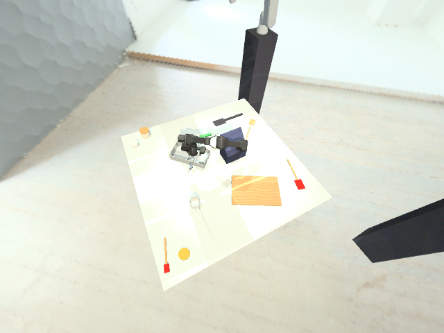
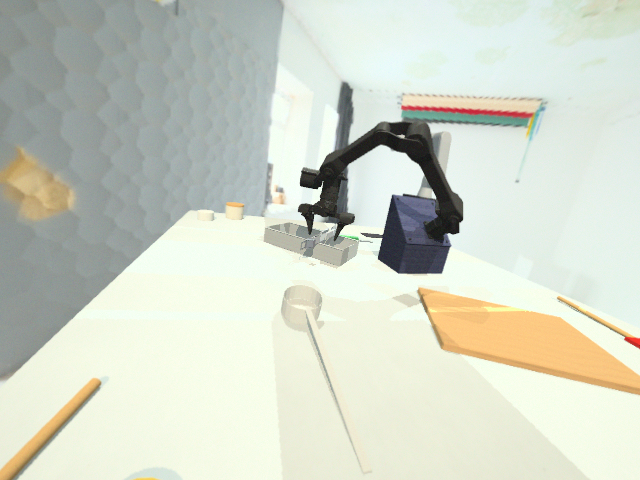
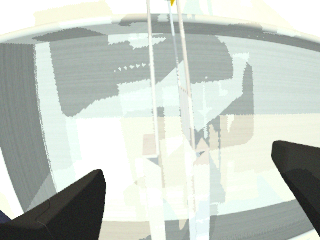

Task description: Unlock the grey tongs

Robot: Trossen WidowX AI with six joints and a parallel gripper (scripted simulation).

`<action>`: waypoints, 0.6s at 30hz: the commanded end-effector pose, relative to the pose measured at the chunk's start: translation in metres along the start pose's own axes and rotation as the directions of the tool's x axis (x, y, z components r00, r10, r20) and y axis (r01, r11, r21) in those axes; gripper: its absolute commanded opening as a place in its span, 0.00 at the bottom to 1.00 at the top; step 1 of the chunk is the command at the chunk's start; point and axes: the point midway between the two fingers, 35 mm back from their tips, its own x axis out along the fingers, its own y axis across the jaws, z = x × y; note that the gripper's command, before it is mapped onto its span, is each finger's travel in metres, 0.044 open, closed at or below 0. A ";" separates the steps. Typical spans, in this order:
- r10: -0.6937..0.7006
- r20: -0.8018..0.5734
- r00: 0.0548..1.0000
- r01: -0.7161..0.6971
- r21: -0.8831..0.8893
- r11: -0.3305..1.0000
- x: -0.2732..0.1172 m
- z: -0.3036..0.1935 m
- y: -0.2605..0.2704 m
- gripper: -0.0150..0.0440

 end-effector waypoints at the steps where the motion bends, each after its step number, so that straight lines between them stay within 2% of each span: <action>1: 0.017 0.002 1.000 -0.017 0.015 1.000 0.012 -0.003 0.004 1.00; 18: 0.019 0.004 1.000 -0.019 0.014 1.000 0.031 -0.003 0.006 1.00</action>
